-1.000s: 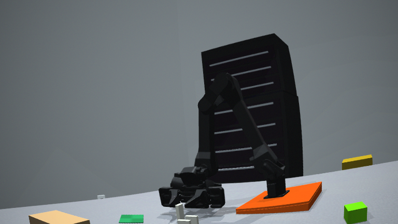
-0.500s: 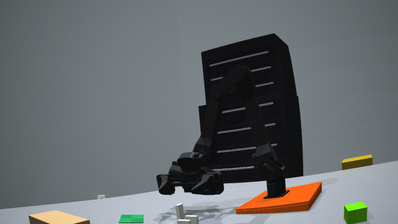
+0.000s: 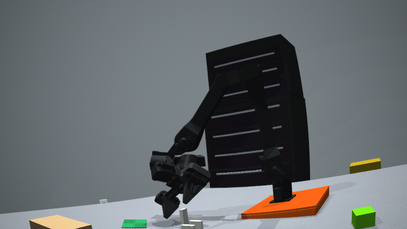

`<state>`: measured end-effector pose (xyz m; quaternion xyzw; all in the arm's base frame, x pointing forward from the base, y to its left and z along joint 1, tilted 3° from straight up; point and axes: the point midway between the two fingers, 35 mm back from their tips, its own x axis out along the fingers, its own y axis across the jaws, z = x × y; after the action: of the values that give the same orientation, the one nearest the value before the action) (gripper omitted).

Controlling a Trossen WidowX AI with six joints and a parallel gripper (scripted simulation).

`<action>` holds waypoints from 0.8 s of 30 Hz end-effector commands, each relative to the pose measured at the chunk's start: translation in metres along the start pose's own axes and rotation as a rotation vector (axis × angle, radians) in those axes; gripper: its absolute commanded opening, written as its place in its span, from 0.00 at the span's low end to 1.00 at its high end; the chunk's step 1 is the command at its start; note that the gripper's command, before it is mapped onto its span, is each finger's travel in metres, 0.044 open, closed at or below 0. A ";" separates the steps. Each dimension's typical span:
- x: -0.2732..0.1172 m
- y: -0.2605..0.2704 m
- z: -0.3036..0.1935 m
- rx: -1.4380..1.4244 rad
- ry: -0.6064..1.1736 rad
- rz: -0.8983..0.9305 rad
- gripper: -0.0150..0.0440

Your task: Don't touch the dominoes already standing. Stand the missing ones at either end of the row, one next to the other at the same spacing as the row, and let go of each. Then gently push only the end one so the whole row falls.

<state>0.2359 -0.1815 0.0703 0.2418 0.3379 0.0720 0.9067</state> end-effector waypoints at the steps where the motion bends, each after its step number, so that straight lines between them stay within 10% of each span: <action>1: -0.002 0.002 0.009 0.379 0.238 -0.235 1.00; 12: -0.041 0.045 0.033 0.920 0.314 -0.904 1.00; 24: -0.042 0.046 0.033 0.925 0.310 -0.916 1.00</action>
<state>0.2296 -0.1663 0.1348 0.4246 0.5353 -0.4214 0.5963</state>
